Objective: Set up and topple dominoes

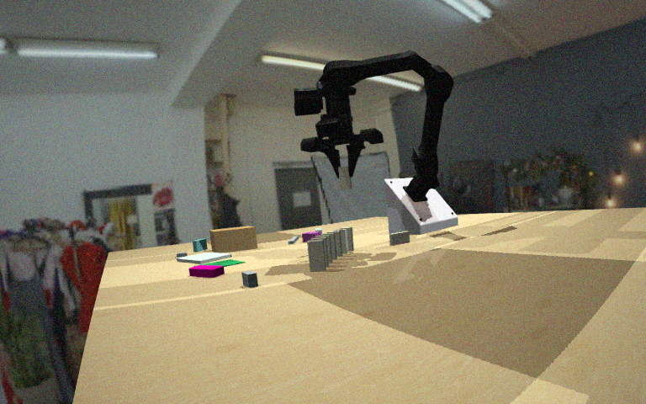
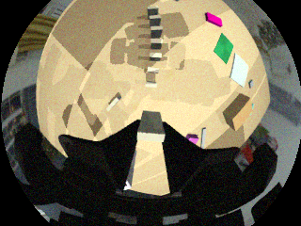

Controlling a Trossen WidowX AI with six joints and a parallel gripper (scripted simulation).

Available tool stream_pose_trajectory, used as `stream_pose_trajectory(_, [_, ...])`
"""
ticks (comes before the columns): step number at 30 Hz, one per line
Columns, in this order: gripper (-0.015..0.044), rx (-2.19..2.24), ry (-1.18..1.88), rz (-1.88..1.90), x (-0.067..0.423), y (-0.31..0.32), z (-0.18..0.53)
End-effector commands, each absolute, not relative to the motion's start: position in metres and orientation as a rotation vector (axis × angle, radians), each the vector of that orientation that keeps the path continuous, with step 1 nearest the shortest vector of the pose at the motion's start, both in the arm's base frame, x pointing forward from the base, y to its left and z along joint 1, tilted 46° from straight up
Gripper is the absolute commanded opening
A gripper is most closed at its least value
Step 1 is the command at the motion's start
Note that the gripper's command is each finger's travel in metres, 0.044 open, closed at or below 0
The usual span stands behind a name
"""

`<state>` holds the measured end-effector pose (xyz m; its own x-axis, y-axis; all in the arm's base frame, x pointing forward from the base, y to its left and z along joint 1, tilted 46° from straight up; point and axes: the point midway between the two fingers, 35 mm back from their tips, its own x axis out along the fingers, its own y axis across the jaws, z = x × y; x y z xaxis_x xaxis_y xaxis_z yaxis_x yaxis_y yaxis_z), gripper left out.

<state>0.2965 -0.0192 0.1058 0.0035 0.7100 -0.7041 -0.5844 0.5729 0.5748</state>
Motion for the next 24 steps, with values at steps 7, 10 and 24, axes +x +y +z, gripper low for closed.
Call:
stream_pose_trajectory(7, [0.0107, 0.164, 1.215, 0.997, 0.297, -0.004, 0.094])
stream_pose_trajectory(10, [0.0107, 0.162, 1.216, 0.995, 0.3, 0.007, 0.082])
stream_pose_trajectory(24, [0.0107, 0.165, 1.212, 0.998, 0.298, 0.06, 0.032])
